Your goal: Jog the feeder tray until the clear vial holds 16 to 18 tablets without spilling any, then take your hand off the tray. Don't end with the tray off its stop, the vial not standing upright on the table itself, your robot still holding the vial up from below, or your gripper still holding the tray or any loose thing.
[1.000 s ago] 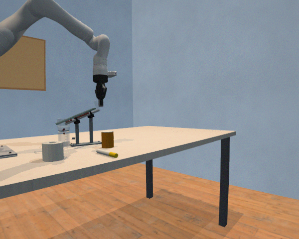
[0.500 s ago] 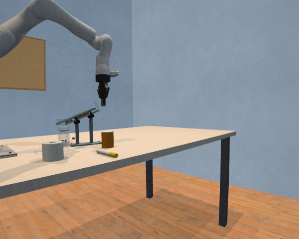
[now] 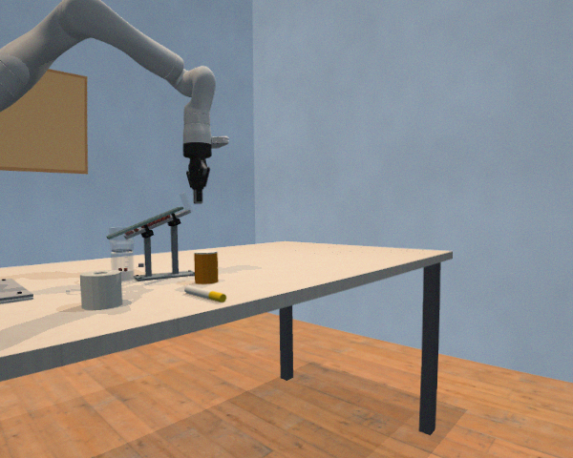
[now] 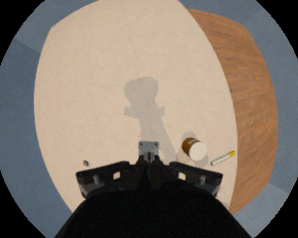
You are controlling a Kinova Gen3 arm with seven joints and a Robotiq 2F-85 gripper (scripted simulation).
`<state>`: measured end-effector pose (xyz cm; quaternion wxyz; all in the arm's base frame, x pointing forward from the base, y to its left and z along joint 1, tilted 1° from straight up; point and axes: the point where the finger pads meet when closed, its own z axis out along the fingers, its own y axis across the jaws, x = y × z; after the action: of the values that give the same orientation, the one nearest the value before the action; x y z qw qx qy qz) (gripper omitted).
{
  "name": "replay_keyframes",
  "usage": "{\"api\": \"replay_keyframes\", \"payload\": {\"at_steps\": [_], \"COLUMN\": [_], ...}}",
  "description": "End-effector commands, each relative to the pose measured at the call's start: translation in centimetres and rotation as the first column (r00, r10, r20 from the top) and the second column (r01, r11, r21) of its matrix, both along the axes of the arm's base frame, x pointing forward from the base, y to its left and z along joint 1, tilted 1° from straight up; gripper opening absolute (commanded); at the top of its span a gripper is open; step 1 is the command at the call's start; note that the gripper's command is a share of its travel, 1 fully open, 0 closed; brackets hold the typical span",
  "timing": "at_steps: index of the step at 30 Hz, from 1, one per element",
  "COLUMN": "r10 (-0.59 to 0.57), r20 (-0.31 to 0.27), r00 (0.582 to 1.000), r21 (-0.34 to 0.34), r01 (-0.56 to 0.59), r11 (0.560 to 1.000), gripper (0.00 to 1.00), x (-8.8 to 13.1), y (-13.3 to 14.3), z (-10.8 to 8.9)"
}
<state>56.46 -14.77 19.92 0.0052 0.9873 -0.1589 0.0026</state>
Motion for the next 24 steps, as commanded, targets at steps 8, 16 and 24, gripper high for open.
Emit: {"api": "replay_keyframes", "payload": {"at_steps": [8, 16, 24], "r10": [0.0, 0.0, 0.0], "r20": [0.002, 0.002, 0.002], "r00": [1.0, 1.0, 1.0], "r21": [-0.001, -0.001, -0.001], "r01": [0.0, 0.0, 0.0], "r11": [1.0, 1.0, 1.0], "gripper": [0.0, 0.0, 0.0], "x": [0.0, -0.6, -1.7], "y": [0.0, 0.2, 0.6], "z": [0.1, -0.1, -0.6]}}
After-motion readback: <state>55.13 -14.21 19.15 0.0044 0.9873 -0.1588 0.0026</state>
